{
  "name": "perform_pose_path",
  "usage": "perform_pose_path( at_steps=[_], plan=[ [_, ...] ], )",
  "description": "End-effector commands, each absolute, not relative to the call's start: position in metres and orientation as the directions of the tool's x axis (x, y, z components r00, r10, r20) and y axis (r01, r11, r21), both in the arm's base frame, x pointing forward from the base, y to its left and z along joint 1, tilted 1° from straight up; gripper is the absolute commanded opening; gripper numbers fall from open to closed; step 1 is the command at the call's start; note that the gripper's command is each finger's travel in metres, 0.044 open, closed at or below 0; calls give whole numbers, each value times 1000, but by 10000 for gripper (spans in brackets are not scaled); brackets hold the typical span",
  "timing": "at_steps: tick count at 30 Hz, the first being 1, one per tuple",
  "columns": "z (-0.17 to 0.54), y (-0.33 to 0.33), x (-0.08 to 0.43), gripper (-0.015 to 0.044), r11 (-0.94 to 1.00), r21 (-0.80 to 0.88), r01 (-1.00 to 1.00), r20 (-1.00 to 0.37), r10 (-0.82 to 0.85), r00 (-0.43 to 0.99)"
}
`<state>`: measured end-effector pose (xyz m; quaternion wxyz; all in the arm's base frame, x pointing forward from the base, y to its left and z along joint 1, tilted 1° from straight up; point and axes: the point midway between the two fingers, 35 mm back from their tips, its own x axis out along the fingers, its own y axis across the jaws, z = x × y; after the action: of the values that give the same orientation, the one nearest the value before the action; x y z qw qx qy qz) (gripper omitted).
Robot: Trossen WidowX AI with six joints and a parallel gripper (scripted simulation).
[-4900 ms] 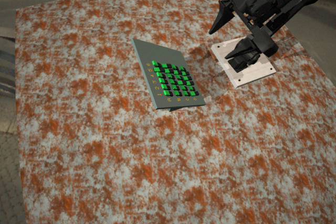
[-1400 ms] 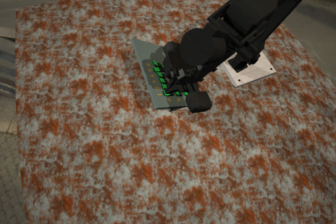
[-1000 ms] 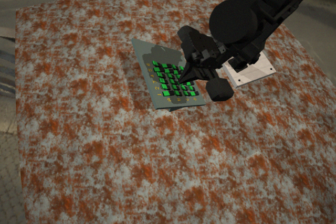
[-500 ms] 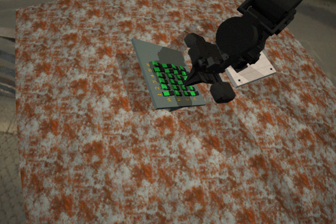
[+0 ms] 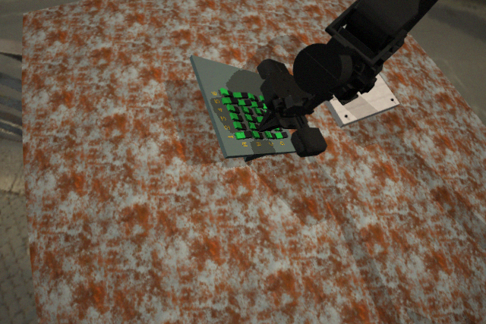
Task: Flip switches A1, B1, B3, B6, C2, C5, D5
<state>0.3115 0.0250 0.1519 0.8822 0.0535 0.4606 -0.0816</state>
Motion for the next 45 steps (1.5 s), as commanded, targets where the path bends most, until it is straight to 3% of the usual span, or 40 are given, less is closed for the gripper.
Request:
perform_pose_path(
  at_steps=[1, 45],
  plan=[
    [145, 25, 314, 0, 982, 17, 187, -825, -92, 558],
    [140, 24, 318, 0, 982, 17, 187, -825, -92, 558]
  ],
)
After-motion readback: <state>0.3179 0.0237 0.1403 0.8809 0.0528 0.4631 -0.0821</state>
